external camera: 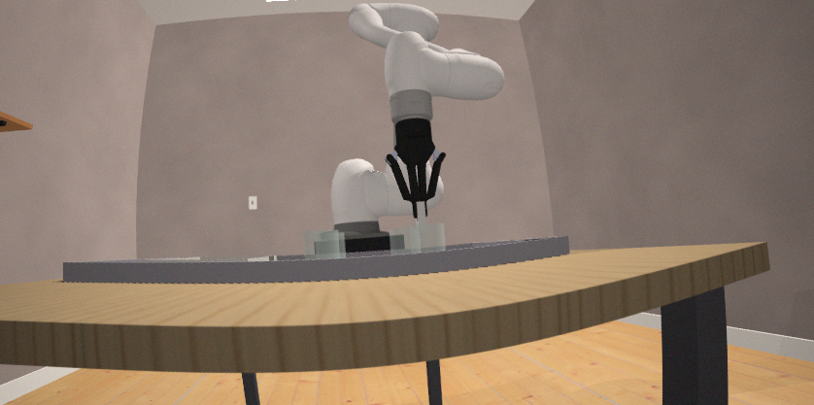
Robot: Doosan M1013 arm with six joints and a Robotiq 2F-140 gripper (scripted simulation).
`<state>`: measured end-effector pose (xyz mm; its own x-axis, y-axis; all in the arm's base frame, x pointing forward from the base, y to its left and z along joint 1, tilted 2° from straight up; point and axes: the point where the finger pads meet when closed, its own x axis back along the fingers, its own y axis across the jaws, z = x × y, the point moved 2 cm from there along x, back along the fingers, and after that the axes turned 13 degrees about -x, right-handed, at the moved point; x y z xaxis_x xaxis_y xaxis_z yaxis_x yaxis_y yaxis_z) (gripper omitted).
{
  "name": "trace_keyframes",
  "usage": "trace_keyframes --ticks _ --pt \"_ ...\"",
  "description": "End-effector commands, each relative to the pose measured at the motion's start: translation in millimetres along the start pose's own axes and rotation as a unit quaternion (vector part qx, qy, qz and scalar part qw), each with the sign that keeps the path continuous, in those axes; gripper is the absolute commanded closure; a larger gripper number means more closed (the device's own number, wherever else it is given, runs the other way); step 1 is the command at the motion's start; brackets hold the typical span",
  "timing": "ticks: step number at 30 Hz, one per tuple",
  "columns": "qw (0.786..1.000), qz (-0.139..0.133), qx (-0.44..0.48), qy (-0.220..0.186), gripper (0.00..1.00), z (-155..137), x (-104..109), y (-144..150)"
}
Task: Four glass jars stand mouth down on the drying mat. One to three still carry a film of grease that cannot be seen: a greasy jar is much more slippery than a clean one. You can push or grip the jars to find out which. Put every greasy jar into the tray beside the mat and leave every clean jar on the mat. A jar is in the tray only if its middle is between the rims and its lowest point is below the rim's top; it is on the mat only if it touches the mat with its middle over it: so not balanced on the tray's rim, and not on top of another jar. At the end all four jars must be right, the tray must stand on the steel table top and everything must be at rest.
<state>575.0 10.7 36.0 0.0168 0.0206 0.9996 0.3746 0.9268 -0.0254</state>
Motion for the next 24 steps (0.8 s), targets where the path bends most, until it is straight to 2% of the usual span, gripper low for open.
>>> trace_keyframes --ticks 1,24 --pt "1.000 0.001 -0.002 0.000 1.00 -2.8 0.7 -0.7" --pt "1.000 0.001 -0.002 0.000 1.00 -5.6 2.9 -0.1"
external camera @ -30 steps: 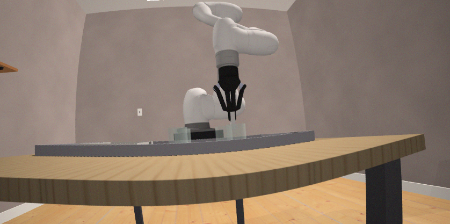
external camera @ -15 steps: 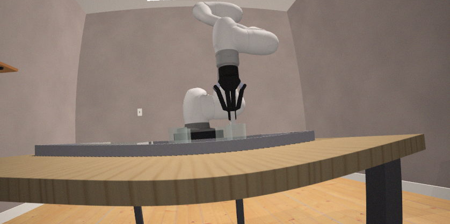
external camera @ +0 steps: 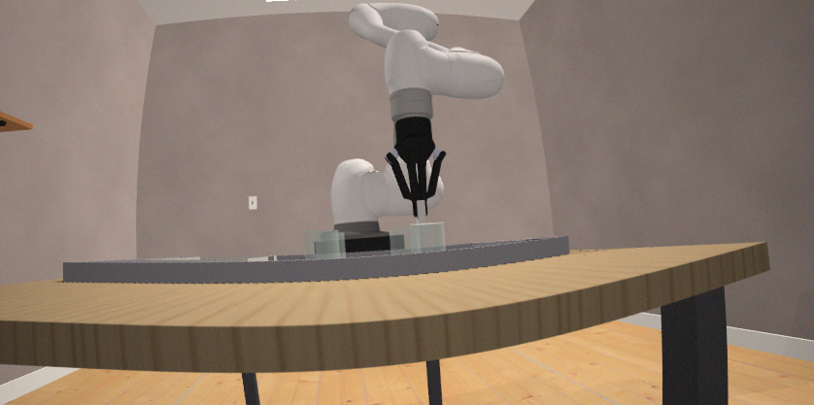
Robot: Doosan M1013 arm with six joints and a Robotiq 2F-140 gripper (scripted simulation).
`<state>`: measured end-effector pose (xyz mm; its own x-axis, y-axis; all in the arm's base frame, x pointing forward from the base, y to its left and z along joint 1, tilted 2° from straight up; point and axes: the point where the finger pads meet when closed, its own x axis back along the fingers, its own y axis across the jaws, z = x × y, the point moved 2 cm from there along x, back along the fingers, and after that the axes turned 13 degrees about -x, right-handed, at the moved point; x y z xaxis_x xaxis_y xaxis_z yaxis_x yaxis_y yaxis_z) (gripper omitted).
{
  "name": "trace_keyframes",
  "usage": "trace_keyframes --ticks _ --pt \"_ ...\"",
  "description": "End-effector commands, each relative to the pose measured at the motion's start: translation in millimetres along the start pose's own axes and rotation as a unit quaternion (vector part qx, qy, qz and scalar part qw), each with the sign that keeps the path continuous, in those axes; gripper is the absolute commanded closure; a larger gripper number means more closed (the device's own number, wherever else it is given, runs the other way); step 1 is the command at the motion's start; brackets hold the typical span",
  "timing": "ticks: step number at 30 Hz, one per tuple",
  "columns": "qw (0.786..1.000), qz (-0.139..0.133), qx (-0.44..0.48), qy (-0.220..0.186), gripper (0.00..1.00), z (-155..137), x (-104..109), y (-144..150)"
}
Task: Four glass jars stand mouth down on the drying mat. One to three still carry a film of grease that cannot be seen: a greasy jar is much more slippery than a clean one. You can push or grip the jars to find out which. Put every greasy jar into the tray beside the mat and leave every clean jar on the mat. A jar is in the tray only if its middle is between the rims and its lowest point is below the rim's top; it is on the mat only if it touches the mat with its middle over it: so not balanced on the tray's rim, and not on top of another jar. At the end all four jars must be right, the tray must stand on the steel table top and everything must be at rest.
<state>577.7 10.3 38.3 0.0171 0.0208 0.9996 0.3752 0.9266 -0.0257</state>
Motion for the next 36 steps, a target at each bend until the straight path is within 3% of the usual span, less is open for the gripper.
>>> trace_keyframes --ticks 1,36 --pt "1.000 0.000 -0.002 0.000 1.00 -3.0 0.7 -0.6" --pt "1.000 0.000 -0.002 0.000 1.00 -6.9 3.9 0.3"
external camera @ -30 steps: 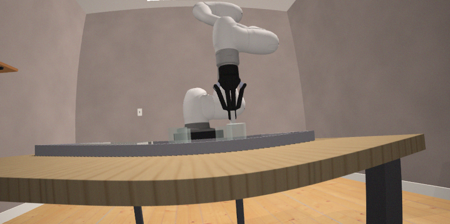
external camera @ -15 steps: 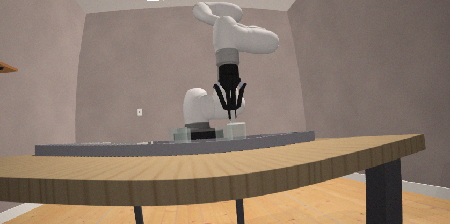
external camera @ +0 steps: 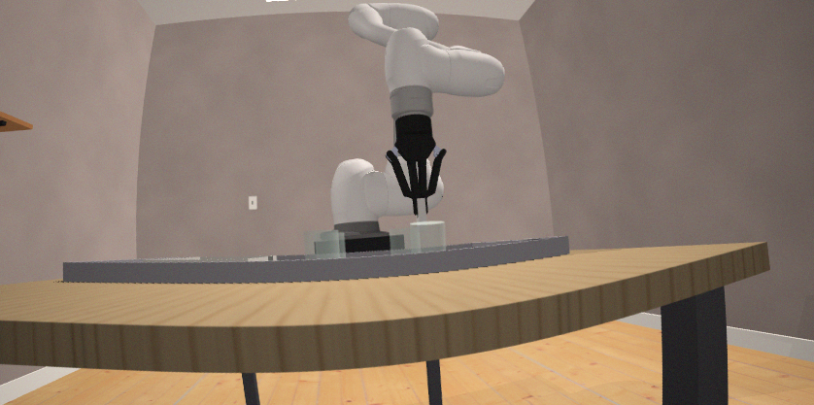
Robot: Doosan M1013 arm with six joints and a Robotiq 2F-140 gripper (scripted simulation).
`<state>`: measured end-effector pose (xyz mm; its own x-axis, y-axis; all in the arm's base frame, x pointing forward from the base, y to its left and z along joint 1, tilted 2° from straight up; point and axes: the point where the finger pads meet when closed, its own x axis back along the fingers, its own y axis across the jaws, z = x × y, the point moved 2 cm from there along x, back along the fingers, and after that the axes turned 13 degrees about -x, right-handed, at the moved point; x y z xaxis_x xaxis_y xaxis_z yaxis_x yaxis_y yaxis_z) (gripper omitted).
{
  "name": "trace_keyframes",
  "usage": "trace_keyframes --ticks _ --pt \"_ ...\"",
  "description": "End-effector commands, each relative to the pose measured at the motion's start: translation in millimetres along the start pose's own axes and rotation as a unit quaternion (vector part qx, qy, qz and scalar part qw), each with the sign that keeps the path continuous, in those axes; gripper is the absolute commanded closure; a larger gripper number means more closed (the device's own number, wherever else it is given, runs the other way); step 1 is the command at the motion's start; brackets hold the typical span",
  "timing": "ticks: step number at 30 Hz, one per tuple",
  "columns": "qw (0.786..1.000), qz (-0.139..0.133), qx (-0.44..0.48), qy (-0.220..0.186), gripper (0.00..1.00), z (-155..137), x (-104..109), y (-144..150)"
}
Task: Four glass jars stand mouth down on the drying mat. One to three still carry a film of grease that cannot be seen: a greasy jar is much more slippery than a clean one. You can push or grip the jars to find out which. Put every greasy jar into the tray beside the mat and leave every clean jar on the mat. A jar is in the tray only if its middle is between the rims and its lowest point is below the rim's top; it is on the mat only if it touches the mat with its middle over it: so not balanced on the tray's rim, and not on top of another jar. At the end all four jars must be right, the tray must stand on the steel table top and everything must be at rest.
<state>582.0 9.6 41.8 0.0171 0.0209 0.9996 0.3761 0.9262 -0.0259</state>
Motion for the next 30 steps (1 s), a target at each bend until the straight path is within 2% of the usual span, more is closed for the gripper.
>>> trace_keyframes --ticks 1,13,26,30 --pt "1.000 0.000 -0.002 0.000 1.00 -3 0 -1" --pt "1.000 0.000 -0.002 0.000 1.00 -4 2 0" --pt "1.000 0.000 -0.002 0.000 1.00 22 -7 -6" --pt "1.000 0.000 -0.002 0.000 1.00 22 -7 -6"
